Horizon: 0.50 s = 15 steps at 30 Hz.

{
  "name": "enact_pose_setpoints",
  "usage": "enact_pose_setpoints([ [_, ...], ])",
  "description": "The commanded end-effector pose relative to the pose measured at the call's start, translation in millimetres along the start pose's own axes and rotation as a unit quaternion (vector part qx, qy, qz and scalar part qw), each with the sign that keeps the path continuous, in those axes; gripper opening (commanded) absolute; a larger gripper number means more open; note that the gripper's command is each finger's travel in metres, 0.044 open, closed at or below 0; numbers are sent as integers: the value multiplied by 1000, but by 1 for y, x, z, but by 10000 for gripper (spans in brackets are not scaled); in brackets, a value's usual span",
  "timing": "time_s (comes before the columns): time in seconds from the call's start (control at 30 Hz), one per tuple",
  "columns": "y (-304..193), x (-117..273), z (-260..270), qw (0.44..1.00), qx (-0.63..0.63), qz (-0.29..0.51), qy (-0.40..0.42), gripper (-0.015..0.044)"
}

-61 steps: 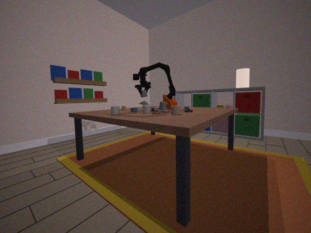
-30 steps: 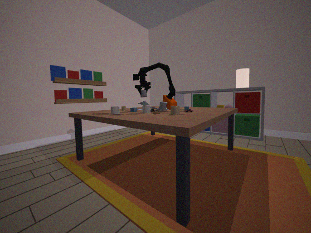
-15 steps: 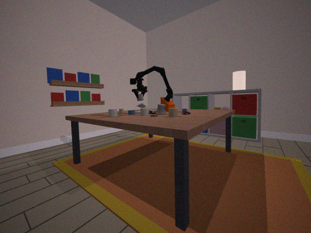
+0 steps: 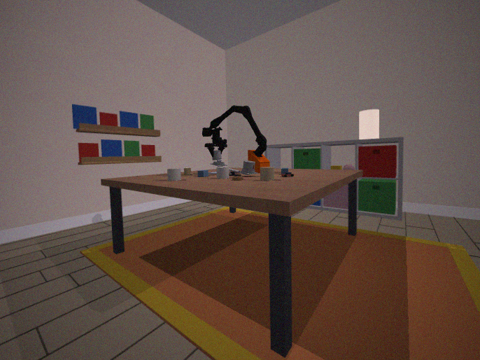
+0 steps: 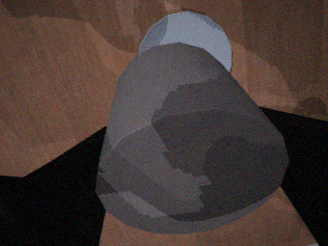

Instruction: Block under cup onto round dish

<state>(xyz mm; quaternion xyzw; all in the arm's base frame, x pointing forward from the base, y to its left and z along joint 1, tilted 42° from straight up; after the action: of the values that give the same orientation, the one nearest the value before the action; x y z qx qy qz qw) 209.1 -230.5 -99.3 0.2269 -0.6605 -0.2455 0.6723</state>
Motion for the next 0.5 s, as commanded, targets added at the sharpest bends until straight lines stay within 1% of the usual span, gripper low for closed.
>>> enact_pose_setpoints([
  [0.0,-12,-10,19,1000,0,-1,1,0],
  [0.33,-39,-41,69,1000,2,-5,2,0],
  [0.47,-41,-46,76,1000,2,-6,2,0],
])
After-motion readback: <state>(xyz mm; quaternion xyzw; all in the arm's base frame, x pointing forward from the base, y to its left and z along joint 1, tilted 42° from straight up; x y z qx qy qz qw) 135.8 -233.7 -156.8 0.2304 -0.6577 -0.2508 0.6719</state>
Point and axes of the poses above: the point midway between the two fingers, 35 mm back from their tips, its own x axis back along the fingers, its own z axis across the jaws, y = z × x, the point moved 5 cm from there along x, back along the fingers, and after that the axes turned 1 degree about -x, right-handed, at the moved point
